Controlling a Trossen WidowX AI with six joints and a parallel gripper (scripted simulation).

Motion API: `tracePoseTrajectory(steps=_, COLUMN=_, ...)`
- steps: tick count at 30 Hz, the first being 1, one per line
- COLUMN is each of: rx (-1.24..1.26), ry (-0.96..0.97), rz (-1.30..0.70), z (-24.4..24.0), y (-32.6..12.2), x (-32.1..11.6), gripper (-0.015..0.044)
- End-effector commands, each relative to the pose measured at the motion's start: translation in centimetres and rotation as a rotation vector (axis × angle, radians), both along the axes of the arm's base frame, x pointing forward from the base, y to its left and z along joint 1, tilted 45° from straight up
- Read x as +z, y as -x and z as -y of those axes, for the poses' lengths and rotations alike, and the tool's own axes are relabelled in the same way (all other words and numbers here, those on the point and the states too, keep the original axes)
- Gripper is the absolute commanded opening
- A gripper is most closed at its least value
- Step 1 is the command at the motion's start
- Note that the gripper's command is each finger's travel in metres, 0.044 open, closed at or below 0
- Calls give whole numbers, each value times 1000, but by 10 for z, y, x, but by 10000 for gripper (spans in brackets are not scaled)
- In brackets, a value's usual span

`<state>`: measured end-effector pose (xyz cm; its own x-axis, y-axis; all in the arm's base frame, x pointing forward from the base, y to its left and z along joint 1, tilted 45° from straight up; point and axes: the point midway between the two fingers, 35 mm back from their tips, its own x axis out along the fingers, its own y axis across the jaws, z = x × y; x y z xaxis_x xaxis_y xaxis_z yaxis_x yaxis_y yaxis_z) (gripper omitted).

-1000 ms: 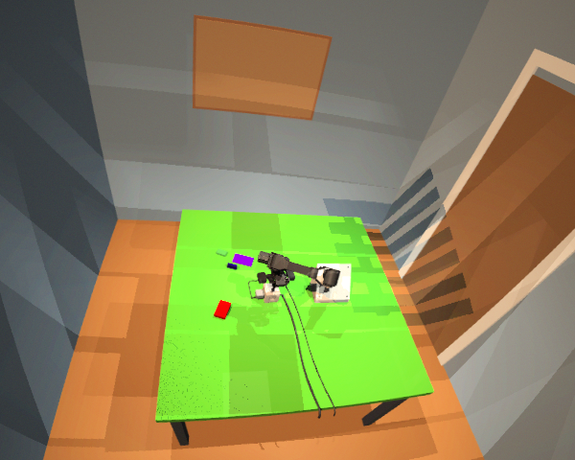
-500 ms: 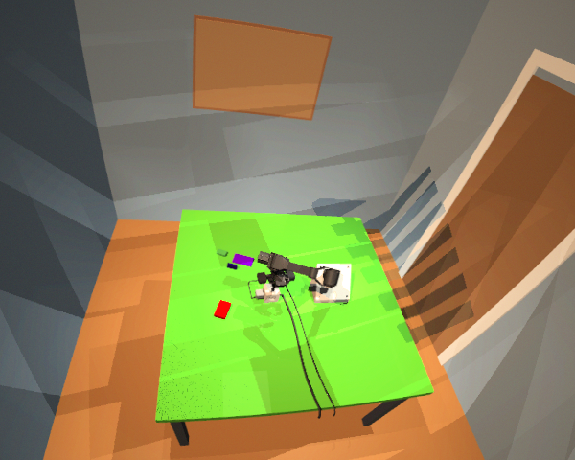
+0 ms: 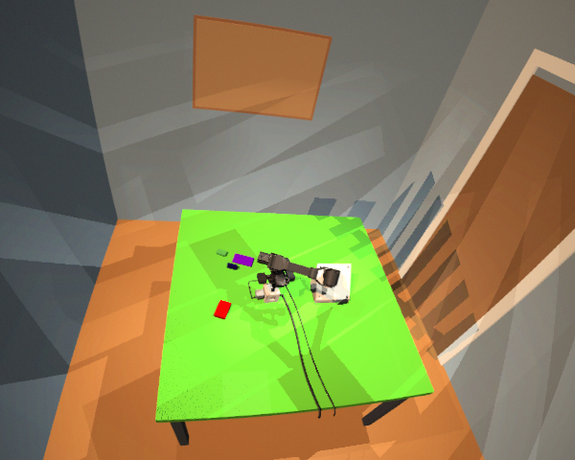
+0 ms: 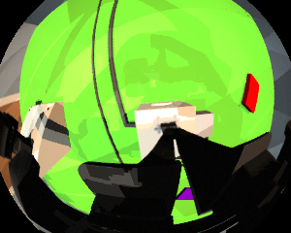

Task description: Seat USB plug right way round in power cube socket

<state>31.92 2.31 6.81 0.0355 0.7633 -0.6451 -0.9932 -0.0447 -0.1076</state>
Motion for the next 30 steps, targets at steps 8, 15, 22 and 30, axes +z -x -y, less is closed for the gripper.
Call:
tracePoseTrajectory(steps=8, rx=-1, ry=-4, rz=-3, z=-2, y=0, x=-1, gripper=0)
tracePoseTrajectory(steps=15, rx=-1, ry=-4, rz=-3, z=-3, y=0, x=-2, gripper=0)
tracePoseTrajectory(steps=22, rx=-1, ry=-4, rz=-3, z=-3, y=0, x=-3, gripper=0)
tracePoseTrajectory(steps=30, rx=-1, ry=-4, rz=-3, z=-4, y=0, x=-3, gripper=0)
